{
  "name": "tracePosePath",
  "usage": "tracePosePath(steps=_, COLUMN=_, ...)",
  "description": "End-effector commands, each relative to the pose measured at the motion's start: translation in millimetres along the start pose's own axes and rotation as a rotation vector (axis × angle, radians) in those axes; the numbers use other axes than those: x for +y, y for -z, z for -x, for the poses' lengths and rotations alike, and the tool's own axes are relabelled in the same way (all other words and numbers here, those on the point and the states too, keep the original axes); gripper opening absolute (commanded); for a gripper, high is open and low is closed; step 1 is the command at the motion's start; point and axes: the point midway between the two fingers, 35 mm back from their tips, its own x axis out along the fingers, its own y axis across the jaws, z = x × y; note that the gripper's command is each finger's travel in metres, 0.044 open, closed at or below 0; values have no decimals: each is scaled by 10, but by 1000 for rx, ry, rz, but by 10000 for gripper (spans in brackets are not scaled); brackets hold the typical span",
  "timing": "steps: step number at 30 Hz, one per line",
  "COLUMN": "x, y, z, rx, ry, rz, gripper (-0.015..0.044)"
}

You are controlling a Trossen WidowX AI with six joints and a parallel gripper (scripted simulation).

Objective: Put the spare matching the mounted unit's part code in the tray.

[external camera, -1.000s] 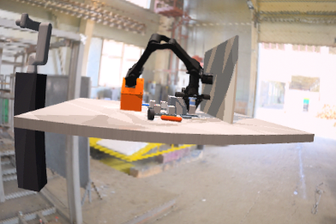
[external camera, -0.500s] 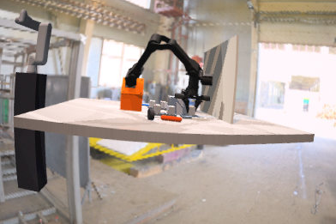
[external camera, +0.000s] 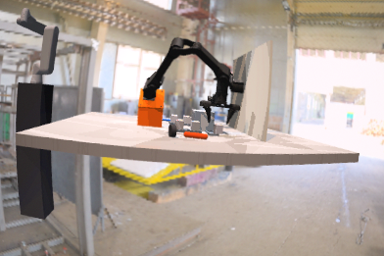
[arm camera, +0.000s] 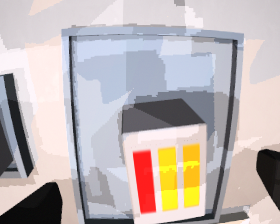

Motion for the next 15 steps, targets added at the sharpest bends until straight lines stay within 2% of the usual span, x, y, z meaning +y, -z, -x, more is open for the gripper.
tracePosePath(steps=1, x=-7, y=14, z=684, rx=8, ry=25, rz=-6, gripper=440)
tracePosePath(steps=3, x=15, y=18, z=800, rx=10, ry=25, rz=-5, gripper=440)
tracePosePath(steps=15, x=-9, y=5, z=765, rx=6, ry=35, rz=-1, gripper=440)
